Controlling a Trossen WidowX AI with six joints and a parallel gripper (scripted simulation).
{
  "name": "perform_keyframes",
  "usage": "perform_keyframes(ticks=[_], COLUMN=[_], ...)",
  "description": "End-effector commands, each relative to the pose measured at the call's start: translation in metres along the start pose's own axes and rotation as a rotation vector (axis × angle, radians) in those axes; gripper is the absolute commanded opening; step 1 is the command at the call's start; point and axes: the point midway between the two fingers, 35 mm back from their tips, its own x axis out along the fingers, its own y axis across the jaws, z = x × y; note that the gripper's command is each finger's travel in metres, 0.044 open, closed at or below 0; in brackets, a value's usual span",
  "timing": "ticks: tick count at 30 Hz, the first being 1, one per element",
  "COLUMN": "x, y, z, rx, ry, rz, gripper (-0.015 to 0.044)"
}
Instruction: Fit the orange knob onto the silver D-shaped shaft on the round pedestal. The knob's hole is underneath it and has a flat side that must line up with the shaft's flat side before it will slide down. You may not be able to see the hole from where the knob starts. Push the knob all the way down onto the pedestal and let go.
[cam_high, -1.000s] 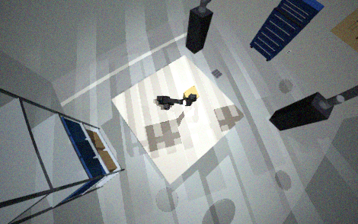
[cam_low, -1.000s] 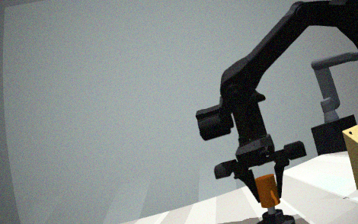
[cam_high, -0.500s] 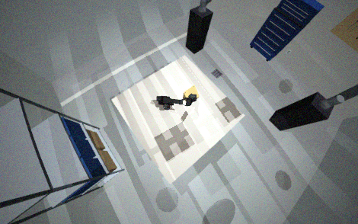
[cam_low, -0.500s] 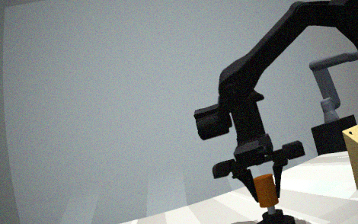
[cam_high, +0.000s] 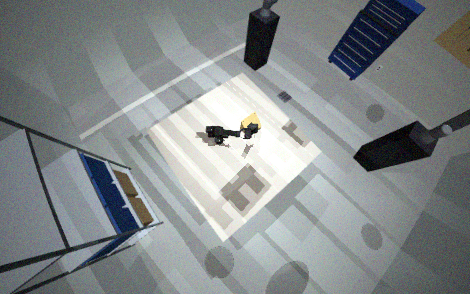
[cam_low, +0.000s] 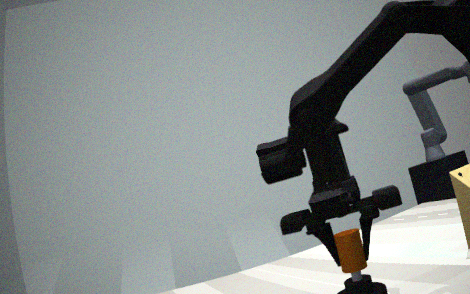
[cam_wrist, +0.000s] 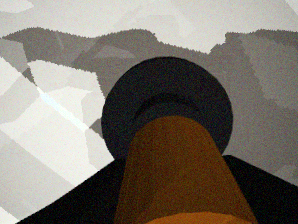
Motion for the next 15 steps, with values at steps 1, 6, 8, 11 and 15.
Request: perform_keyframes(ticks=[1,6,8,11,15], x=[0.0012,0.0014,0.0014,0.0020,0.0007], y=[0.0004,-0.0001,-0.0003,-0.0006,-0.0006], z=[-0.0014,-0.0011,-0.0010,-0.0007,-0.0007], rx=[0.002,0.002,0.002,0.002,0.002], ry=[-0.001,-0.001,-0.001,-0.001,-0.001], rz=[-0.002,-0.002,-0.002,-0.002,-0.002], gripper=[0.0000,0.0000,0.0000,0.0000,0.0000])
